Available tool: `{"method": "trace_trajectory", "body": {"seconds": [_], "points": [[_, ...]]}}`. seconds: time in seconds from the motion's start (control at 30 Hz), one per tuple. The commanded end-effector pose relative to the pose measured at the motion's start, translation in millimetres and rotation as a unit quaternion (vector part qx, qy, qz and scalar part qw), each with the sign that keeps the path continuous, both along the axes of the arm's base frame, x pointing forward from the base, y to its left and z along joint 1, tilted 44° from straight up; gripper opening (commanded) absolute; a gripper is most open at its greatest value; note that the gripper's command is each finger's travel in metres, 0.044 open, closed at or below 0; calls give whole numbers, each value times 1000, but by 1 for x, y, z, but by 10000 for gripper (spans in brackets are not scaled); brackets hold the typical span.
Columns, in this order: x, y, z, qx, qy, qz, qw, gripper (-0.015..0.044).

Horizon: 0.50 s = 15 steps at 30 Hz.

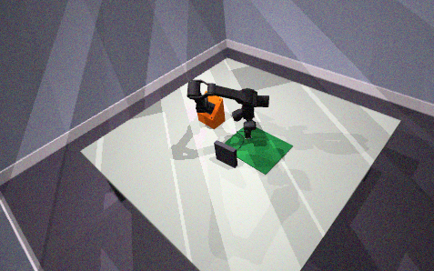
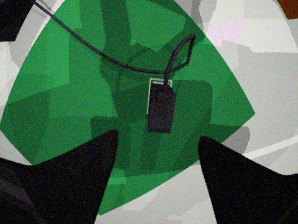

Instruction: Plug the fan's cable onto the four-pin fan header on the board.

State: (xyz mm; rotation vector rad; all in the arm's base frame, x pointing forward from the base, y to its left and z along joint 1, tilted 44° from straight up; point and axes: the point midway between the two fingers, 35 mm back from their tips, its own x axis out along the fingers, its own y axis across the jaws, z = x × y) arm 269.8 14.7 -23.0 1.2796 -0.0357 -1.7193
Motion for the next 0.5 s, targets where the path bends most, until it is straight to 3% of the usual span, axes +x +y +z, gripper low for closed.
{"method": "trace_trajectory", "body": {"seconds": [0.0, 0.47], "points": [[-2, 4, 5, 1, 3, -6, 1000, 260], [86, 64, -51, 3, 0, -6, 1000, 260]]}}
